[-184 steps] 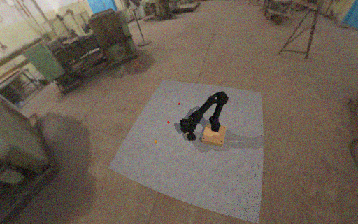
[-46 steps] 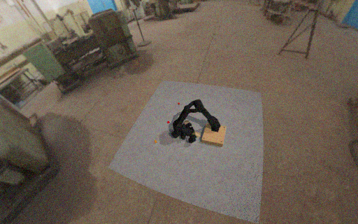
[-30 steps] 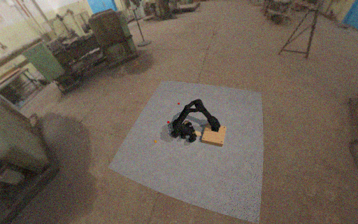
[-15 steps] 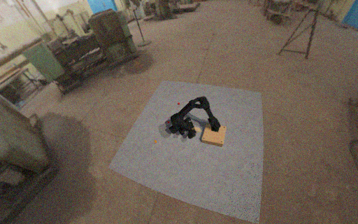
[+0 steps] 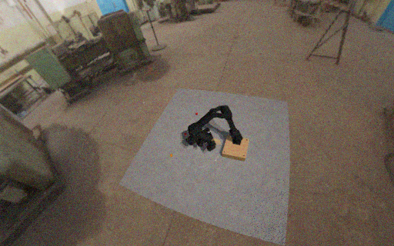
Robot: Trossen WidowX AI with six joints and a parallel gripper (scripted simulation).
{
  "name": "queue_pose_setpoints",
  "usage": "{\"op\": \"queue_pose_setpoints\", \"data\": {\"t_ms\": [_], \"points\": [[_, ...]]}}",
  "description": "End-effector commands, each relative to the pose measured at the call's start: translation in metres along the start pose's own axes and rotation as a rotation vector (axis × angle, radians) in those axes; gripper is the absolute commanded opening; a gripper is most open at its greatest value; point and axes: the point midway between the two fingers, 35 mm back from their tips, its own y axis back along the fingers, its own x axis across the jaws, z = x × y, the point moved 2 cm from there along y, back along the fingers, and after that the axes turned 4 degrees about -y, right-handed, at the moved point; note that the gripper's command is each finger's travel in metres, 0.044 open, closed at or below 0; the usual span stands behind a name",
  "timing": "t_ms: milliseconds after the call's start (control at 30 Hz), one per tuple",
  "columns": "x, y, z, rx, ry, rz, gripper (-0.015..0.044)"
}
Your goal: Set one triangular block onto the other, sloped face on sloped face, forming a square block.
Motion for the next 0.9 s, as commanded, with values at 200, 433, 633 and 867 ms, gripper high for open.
{"op": "queue_pose_setpoints", "data": {"t_ms": [200,433,633,867], "points": [[-0.003,-0.001,-0.009,-0.127,0.278,0.038,0.0000],[-0.004,-0.002,-0.014,-0.229,0.489,0.037,0.0000],[-0.006,-0.003,-0.018,-0.318,0.669,0.016,0.0000],[-0.007,-0.005,-0.022,-0.422,0.877,-0.033,0.0000]]}}
